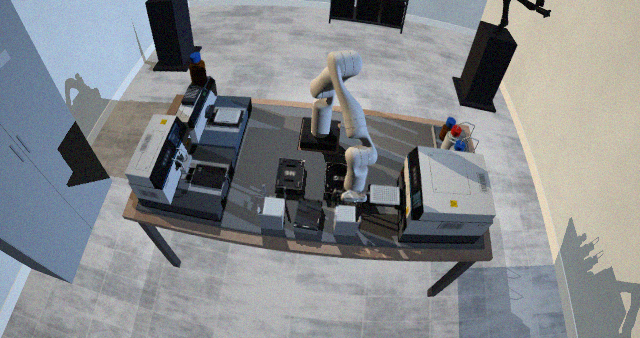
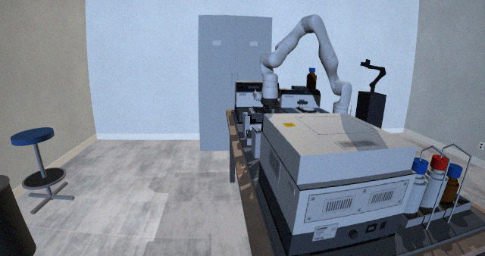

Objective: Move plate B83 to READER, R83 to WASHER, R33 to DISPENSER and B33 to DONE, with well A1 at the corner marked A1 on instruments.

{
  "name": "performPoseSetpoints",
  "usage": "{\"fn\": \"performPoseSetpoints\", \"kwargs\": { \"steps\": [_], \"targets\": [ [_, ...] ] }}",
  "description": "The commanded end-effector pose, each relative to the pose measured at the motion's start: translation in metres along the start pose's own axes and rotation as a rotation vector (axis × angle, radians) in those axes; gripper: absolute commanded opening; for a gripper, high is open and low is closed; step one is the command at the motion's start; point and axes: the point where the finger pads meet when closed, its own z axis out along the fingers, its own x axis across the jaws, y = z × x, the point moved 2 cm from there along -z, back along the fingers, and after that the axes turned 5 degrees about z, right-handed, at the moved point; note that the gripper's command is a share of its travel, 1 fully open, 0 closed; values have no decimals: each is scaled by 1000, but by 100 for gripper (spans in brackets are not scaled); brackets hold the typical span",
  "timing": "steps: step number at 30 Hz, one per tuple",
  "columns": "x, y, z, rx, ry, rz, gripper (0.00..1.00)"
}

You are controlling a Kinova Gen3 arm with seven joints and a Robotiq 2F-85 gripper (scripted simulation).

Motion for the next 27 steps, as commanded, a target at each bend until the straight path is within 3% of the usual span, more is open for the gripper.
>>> {"fn": "performPoseSetpoints", "kwargs": {
  "steps": [1,27],
  "targets": [
    [0,0,3,2,-1,0,100],
    [0,-1,32,2,-1,0,100]
  ]
}}
